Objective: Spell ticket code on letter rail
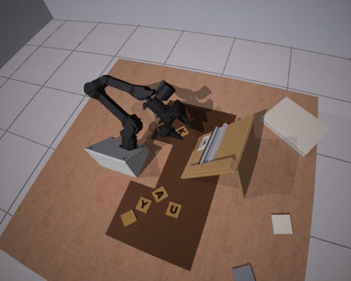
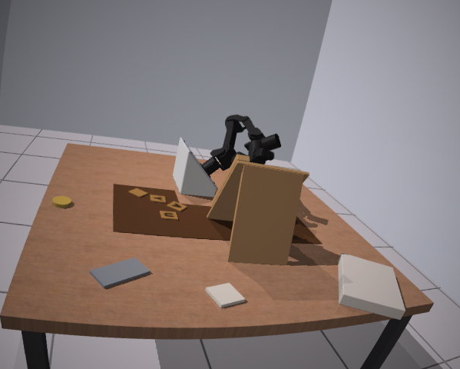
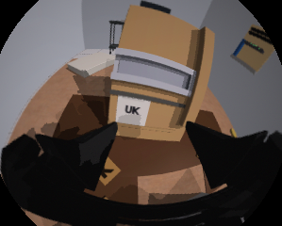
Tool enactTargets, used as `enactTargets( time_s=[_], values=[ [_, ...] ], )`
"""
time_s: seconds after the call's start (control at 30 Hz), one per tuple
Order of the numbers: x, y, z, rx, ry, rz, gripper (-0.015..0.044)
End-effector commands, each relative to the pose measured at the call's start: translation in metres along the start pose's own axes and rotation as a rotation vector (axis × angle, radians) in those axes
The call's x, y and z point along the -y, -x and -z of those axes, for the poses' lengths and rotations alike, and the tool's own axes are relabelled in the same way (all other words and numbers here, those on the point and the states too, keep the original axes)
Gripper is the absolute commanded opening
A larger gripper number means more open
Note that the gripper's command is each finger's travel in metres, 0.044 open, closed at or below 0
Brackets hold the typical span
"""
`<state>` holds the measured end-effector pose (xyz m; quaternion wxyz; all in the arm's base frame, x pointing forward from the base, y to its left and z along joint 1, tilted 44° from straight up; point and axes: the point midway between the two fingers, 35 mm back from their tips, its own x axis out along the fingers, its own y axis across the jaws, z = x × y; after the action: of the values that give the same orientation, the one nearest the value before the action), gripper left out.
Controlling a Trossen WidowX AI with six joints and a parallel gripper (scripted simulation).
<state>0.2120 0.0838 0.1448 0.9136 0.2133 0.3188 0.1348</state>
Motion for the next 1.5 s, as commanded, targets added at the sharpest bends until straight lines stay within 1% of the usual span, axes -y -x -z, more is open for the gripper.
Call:
enactTargets(
  time_s=[0.0, 0.13, 0.27, 0.37, 0.57, 0.83, 1.17, 1.47],
  values=[
    [0.007, 0.005, -0.018, -0.131, 0.317, 0.004, 0.0440],
    [0.013, 0.010, -0.035, -0.219, 0.557, -0.055, 0.0440],
    [0.019, 0.017, -0.055, -0.256, 0.771, -0.154, 0.0440],
    [0.022, 0.021, -0.067, -0.254, 0.823, -0.203, 0.0440],
    [0.030, 0.029, -0.089, -0.210, 0.951, -0.287, 0.0440],
    [0.042, 0.039, -0.115, -0.109, 1.135, -0.357, 0.0440],
    [0.059, 0.052, -0.146, 0.047, 1.345, -0.380, 0.0440],
    [0.059, 0.053, -0.147, 0.052, 1.351, -0.380, 0.0440]
  ],
)
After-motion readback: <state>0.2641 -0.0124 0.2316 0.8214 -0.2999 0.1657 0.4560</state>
